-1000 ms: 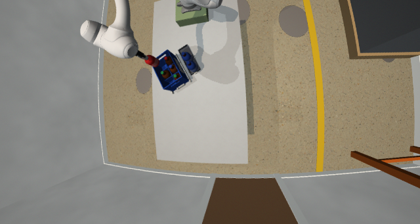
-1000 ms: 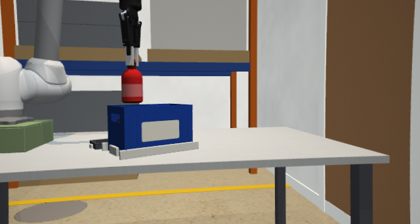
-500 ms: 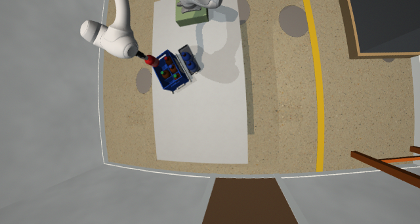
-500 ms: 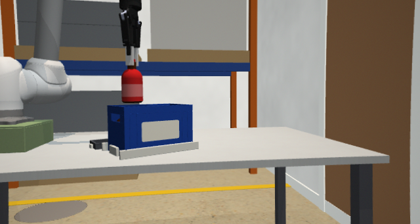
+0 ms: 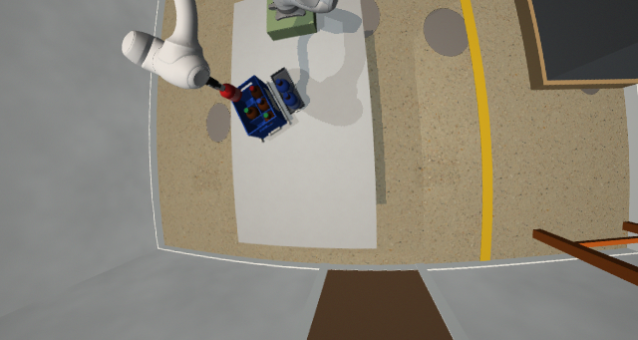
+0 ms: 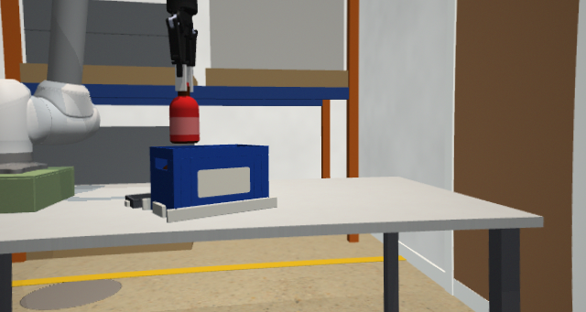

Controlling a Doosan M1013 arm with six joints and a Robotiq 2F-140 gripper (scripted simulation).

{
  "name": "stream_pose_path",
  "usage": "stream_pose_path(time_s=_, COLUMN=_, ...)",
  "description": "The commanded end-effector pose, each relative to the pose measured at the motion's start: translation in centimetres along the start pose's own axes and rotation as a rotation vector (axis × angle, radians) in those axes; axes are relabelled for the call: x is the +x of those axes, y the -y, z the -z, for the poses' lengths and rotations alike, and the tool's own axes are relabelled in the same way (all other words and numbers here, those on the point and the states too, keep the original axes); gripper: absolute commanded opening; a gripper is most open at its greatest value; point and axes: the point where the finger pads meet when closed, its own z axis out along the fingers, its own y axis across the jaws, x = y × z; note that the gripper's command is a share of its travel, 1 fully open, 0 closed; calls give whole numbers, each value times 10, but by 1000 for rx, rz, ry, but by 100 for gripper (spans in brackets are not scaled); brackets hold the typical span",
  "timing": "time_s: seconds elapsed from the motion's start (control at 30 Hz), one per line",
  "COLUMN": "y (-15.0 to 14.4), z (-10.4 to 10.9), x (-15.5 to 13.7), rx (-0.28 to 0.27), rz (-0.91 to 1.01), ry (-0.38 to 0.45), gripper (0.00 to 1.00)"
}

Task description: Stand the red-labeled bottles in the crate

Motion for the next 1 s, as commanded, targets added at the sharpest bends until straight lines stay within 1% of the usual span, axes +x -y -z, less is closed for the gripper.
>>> stream_pose_path(time_s=0.0, y=0, z=0, x=0, rx=0, rz=0, ry=0, gripper=0)
stream_pose_path(time_s=0.63, y=0, z=0, x=0, rx=0, rz=0, ry=0, gripper=0)
stream_pose_path(time_s=0.97, y=0, z=-6, x=0, rx=0, rz=0, ry=0, gripper=0)
